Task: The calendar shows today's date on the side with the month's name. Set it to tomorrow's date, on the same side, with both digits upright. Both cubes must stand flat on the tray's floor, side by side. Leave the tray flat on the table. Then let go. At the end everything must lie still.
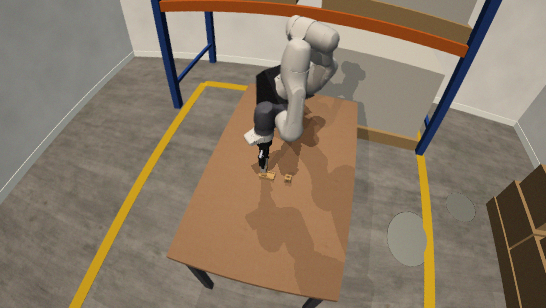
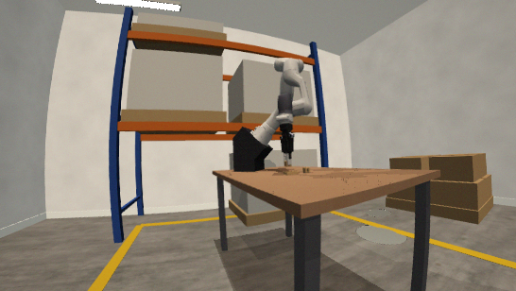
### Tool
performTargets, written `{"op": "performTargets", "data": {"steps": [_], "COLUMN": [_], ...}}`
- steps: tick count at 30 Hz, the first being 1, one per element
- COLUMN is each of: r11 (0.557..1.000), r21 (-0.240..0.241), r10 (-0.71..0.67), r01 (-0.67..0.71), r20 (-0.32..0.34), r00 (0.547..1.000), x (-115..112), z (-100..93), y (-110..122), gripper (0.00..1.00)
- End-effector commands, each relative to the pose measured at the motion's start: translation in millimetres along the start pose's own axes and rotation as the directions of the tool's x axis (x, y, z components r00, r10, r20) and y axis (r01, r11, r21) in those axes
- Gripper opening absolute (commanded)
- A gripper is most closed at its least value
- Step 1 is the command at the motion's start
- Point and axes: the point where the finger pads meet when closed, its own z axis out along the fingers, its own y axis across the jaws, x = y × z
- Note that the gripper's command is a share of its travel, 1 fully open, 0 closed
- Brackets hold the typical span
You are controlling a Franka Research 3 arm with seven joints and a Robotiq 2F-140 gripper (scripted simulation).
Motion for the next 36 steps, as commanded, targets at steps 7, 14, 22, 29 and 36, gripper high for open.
{"op": "performTargets", "data": {"steps": [7,14,22,29,36], "r11": [1.0,1.0,1.0,1.0,1.0], "r21": [0.002,0.002,0.002,0.002,0.002], "r10": [-0.007,-0.007,-0.007,-0.007,-0.007], "r01": [0.007,0.007,0.007,0.007,0.007], "r20": [-0.001,-0.001,-0.001,-0.001,-0.001], "r00": [1.0,1.0,1.0,1.0,1.0], "x": [0,0,0,0,0], "z": [1.6,4.3,10.9,15.5,21.1], "y": [-1,-1,-1,-1,-1], "gripper": [0.17,0.17,0.17,0.17,0.17]}}
